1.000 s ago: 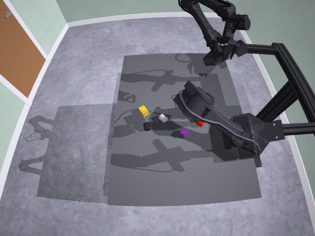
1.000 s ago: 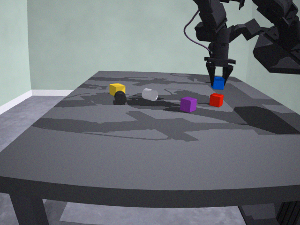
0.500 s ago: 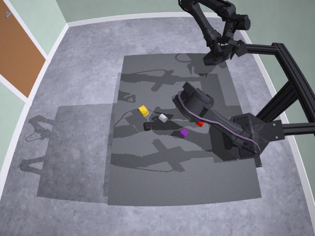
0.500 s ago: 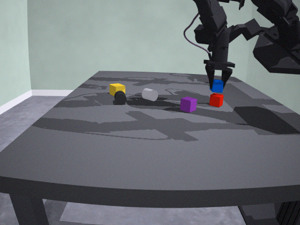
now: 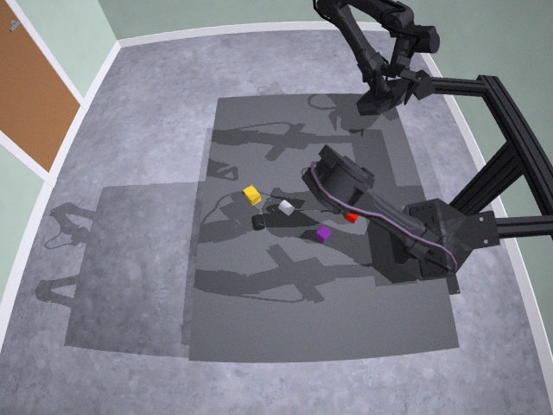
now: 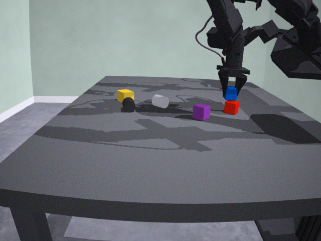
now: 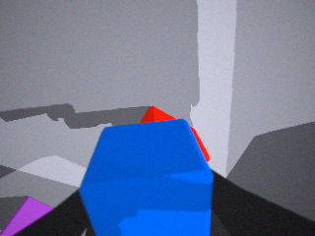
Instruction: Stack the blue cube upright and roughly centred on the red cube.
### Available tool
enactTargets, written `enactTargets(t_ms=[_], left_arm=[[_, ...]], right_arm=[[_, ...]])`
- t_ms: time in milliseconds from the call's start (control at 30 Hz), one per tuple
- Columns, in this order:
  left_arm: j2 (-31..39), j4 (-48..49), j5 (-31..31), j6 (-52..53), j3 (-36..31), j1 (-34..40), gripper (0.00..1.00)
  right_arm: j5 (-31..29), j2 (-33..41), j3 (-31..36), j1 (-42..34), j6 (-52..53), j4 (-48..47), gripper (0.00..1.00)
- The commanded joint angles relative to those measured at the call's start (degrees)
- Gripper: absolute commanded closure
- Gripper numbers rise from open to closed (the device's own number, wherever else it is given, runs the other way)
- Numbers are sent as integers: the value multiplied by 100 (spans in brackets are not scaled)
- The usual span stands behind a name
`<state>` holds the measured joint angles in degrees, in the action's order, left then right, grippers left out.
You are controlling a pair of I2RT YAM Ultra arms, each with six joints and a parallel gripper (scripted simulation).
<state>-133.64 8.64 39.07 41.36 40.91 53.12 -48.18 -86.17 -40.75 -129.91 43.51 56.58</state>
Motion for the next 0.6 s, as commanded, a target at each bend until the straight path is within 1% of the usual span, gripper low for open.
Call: enactTargets(t_ms=[0,567], left_arm=[[-61,-126,125,77,-67,-14,65],[-117,-59,119,118,-60,-33,65]], right_arm=[[-59,147,90,53,-34,-34,0],[-59,147,90,53,-34,-34,0]])
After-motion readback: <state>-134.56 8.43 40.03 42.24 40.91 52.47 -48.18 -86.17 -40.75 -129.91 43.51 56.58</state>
